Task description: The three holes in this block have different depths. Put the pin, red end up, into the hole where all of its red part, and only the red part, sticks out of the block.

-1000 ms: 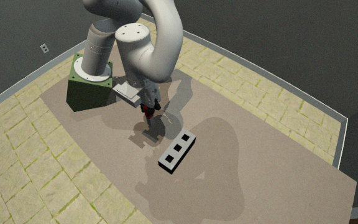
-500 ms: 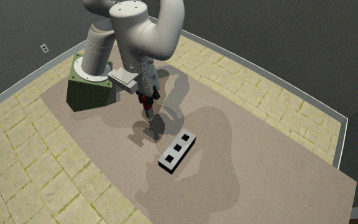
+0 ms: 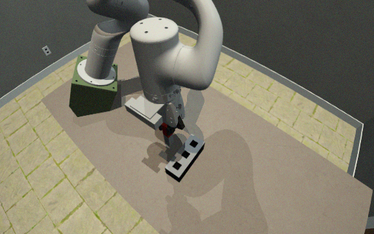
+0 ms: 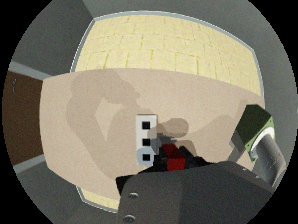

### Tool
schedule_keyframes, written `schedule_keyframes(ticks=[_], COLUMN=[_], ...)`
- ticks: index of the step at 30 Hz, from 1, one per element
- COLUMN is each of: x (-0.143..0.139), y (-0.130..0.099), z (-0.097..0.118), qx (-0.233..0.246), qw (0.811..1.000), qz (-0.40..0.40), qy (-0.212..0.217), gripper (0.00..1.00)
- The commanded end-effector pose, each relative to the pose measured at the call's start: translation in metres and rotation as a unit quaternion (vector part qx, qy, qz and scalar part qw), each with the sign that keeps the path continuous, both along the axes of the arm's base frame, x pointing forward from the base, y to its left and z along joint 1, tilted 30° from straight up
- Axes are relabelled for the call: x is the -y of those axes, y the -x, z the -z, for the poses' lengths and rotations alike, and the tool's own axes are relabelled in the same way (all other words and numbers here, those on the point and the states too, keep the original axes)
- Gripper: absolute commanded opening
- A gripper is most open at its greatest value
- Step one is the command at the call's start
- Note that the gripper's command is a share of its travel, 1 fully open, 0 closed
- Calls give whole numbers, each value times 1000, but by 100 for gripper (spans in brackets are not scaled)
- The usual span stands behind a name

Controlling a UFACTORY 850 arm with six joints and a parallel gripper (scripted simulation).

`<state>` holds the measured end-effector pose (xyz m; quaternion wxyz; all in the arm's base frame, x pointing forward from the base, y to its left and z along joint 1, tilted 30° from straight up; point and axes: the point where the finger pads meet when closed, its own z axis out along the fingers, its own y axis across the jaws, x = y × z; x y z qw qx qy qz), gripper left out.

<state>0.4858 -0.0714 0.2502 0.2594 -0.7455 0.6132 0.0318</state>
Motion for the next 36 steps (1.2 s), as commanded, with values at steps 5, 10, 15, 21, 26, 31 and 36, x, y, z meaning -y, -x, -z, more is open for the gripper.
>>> schedule_keyframes(ticks=[5, 10, 15, 21, 26, 31, 36], x=[12, 12, 12, -18, -29, -29, -29], y=[-44, -44, -44, -62, -69, -69, -69], z=[-7, -7, -7, 54, 77, 77, 77], qx=[-7, -7, -7, -7, -7, -7, -7], qw=[1000, 1000, 1000, 1000, 1000, 1000, 1000], qz=[-3, -3, -3, -2, -2, -2, -2], qy=[-2, -2, -2, -2, -2, -2, -2], gripper=[0, 0, 0, 0, 0, 0, 0])
